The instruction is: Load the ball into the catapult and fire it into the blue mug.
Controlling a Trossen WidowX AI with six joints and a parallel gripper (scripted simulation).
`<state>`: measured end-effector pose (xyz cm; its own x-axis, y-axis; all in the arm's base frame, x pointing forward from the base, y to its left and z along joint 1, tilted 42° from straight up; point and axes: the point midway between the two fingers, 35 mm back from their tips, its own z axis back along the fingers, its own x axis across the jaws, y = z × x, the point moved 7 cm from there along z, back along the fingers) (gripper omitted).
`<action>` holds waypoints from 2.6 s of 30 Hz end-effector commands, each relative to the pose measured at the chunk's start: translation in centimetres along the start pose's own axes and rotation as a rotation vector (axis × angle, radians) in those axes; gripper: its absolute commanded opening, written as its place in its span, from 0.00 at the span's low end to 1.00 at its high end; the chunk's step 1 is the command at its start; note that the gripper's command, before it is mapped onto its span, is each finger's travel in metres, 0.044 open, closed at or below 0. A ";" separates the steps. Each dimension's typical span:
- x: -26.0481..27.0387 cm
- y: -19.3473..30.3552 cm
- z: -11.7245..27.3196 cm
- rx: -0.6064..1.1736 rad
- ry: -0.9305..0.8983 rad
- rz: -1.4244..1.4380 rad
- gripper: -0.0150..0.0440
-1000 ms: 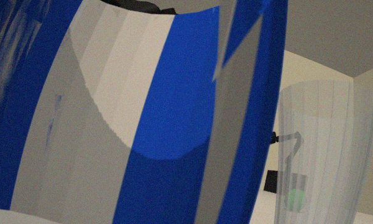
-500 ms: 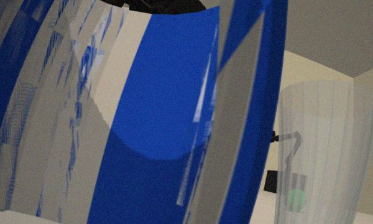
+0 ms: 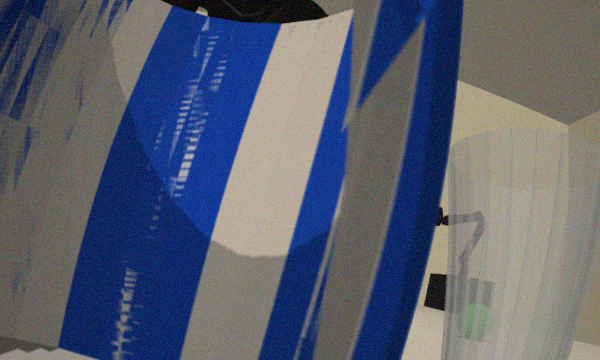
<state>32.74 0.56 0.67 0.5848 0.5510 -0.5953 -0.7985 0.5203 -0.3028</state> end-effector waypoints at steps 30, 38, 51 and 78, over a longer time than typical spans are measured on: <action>2.0 0.4 -1.4 -0.006 -0.010 -0.512 0.25; 2.1 0.3 -2.7 -0.006 -0.010 -0.513 0.25; 1.9 0.3 -4.3 0.005 -0.003 -0.519 0.25; 1.9 0.4 5.7 0.009 -0.005 -0.515 1.00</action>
<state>34.07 3.72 1.31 0.8977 0.2233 -0.3797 -0.4126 0.7282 -0.5473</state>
